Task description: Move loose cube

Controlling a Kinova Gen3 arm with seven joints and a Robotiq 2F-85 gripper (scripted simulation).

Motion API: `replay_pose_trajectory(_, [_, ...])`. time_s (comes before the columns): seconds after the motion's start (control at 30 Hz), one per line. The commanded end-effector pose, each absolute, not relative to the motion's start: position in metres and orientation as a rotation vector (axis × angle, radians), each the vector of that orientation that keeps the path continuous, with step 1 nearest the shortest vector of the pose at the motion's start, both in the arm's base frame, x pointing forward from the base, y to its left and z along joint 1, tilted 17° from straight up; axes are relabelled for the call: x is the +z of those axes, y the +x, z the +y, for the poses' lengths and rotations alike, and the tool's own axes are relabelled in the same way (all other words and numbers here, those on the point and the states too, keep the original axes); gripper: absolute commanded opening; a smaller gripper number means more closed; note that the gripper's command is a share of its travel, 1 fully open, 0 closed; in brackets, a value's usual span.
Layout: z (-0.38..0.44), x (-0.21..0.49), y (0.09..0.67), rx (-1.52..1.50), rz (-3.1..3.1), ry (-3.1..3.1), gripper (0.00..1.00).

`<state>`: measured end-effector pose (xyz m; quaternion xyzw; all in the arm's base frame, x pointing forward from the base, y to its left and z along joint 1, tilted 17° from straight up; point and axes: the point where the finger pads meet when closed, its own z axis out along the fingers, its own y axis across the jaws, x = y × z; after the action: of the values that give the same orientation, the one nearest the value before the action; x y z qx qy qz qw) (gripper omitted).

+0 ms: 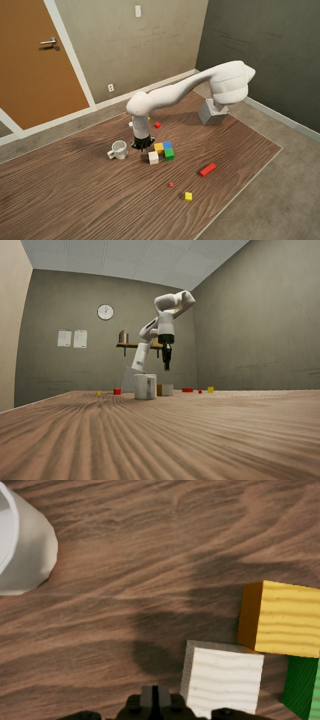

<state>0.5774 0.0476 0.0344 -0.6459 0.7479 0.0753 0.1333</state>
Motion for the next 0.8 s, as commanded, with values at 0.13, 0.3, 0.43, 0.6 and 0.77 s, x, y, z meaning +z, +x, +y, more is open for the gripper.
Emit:
replay_pose_trajectory(0.13, [0.0495, 0.0368, 0.5798, 0.237, 2.245, -1.788, 0.10])
replay_pose_trajectory(0.3, [0.0496, 0.0369, 0.5801, 0.243, 2.272, -1.756, 0.10])
replay_pose_trajectory(0.43, [0.0496, 0.0369, 0.5802, 0.246, 2.286, -1.739, 0.10])
replay_pose_trajectory(0.6, [0.0496, 0.0369, 0.5803, 0.249, 2.301, -1.722, 0.10])
replay_pose_trajectory(0.77, [0.0496, 0.0369, 0.5803, 0.250, 2.307, -1.715, 0.10])
